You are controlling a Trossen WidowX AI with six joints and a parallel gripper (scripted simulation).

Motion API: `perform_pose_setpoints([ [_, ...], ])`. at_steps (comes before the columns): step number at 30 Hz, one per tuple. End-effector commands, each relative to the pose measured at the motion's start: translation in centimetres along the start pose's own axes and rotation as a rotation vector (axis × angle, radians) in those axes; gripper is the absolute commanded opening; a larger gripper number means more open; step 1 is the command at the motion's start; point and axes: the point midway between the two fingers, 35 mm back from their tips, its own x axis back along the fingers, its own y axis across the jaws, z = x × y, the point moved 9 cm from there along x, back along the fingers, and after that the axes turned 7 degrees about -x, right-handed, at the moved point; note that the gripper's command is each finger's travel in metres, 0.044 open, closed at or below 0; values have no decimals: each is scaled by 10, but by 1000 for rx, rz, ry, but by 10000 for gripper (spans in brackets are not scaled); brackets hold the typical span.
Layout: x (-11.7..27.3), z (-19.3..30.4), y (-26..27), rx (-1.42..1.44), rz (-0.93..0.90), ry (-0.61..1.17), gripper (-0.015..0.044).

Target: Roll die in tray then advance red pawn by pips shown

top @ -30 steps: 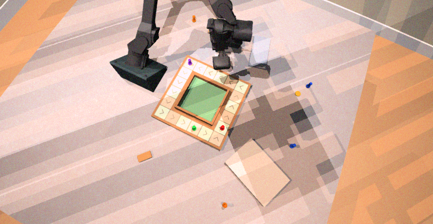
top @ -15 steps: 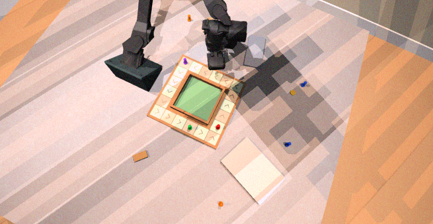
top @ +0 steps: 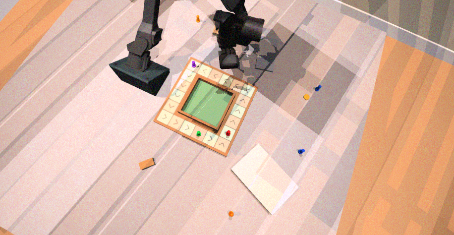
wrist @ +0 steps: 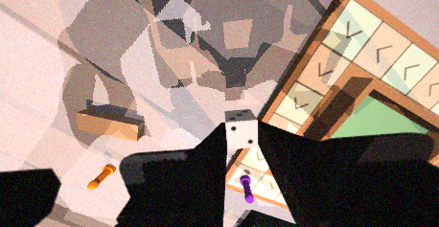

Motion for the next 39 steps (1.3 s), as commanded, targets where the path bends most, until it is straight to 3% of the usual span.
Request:
perform_pose_setpoints([
  [1,22,-2,0,5,-2,-5,0],
  [11,75,3,3,3,-11,-9,0],
  [17,75,3,-1,-33,-9,-8,0],
  [39,61,10,-72,-771,6,-8,0],
])
